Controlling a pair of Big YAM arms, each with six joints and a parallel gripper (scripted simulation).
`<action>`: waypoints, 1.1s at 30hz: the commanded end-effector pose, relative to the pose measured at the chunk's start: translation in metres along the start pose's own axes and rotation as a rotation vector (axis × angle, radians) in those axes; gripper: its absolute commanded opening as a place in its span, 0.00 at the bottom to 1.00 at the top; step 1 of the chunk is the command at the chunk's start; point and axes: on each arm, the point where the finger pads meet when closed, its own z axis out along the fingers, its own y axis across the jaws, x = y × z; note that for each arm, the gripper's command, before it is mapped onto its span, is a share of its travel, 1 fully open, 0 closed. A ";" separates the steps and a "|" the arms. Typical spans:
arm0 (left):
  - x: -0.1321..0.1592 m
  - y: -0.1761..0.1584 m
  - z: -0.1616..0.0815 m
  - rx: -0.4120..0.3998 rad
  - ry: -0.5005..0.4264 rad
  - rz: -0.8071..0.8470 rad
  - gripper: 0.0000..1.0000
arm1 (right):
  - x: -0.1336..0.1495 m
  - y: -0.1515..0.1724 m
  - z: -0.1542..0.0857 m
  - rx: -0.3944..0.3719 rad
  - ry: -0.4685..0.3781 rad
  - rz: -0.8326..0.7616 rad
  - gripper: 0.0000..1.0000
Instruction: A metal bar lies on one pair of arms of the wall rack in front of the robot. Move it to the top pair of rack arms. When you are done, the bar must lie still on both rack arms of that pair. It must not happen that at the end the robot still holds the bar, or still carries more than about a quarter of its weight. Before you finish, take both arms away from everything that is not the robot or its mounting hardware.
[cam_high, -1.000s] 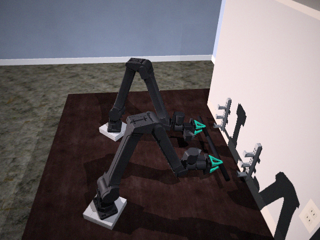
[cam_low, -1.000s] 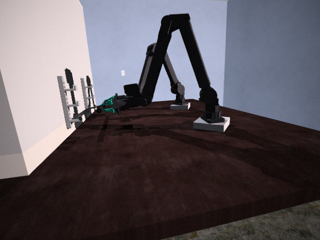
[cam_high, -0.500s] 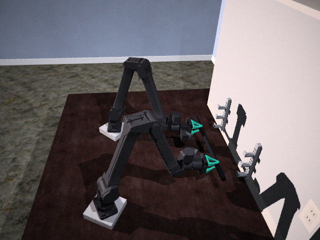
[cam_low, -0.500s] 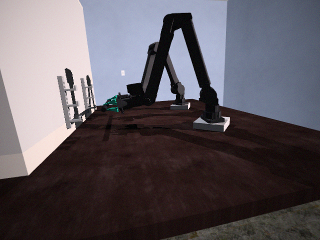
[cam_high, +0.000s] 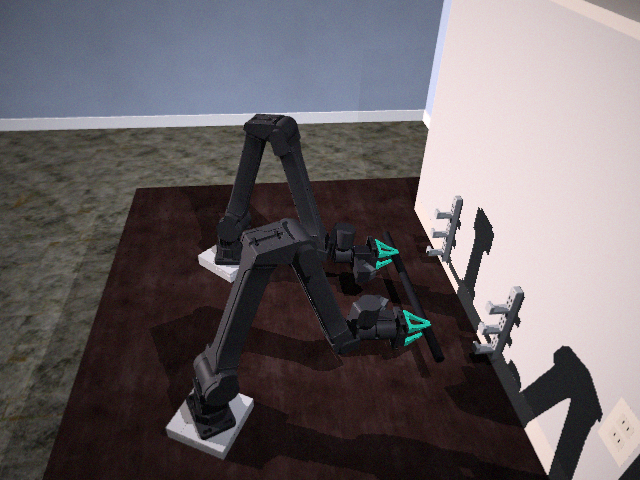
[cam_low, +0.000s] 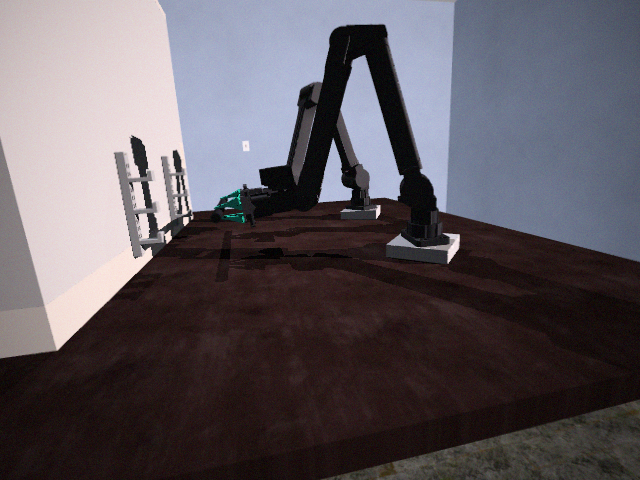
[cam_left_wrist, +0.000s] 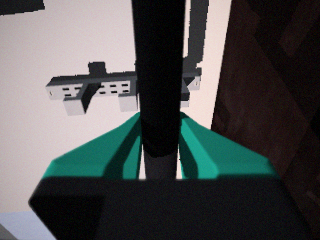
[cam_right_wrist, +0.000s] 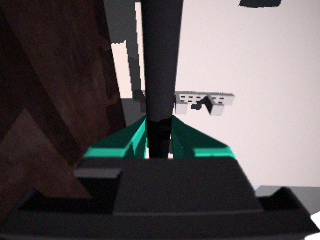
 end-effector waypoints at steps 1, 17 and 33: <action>0.002 0.047 -0.005 -0.114 0.009 -0.034 0.00 | 0.007 -0.037 -0.003 0.089 0.023 0.007 0.00; 0.002 0.041 -0.028 -0.114 0.009 -0.034 0.00 | 0.006 -0.035 -0.026 0.089 0.023 0.007 0.00; 0.003 0.035 -0.051 -0.114 0.009 -0.034 0.00 | 0.005 -0.031 -0.049 0.089 0.023 0.007 0.00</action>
